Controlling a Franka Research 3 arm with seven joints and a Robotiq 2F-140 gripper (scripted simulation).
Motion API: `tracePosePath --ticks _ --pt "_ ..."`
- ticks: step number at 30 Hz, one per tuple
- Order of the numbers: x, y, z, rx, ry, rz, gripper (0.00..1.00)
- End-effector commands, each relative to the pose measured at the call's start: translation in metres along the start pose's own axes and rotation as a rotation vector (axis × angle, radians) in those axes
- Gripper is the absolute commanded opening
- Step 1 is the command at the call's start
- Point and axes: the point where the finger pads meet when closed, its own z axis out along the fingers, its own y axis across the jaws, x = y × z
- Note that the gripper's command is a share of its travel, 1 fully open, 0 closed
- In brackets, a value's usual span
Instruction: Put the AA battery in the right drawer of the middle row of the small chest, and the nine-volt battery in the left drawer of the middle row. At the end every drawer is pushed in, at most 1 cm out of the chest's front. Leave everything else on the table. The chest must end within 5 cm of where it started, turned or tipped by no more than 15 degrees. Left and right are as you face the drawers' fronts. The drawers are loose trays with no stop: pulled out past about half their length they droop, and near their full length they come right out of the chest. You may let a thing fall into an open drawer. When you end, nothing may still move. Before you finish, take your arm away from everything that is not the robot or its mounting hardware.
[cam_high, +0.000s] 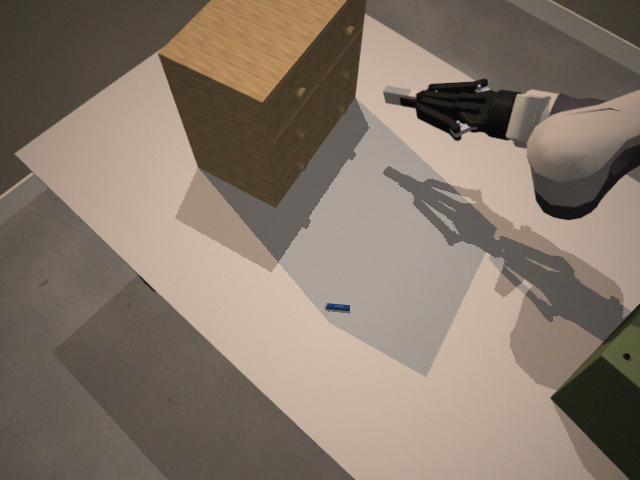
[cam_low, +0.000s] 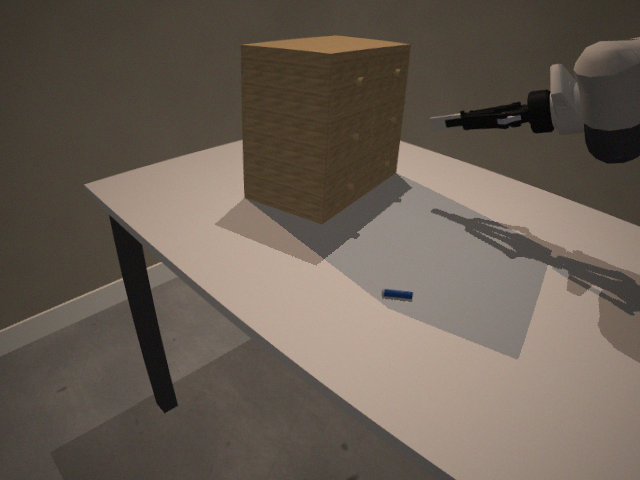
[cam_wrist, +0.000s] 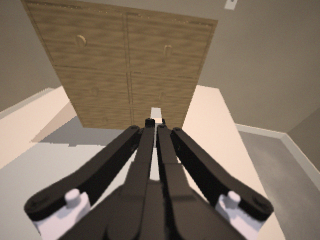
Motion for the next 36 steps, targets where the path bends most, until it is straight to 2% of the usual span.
tracePosePath --ticks 1,36 --pt "0.000 0.003 0.000 0.020 -0.002 0.016 0.00" --pt "-0.001 0.069 -0.013 0.020 -0.002 0.016 0.00"
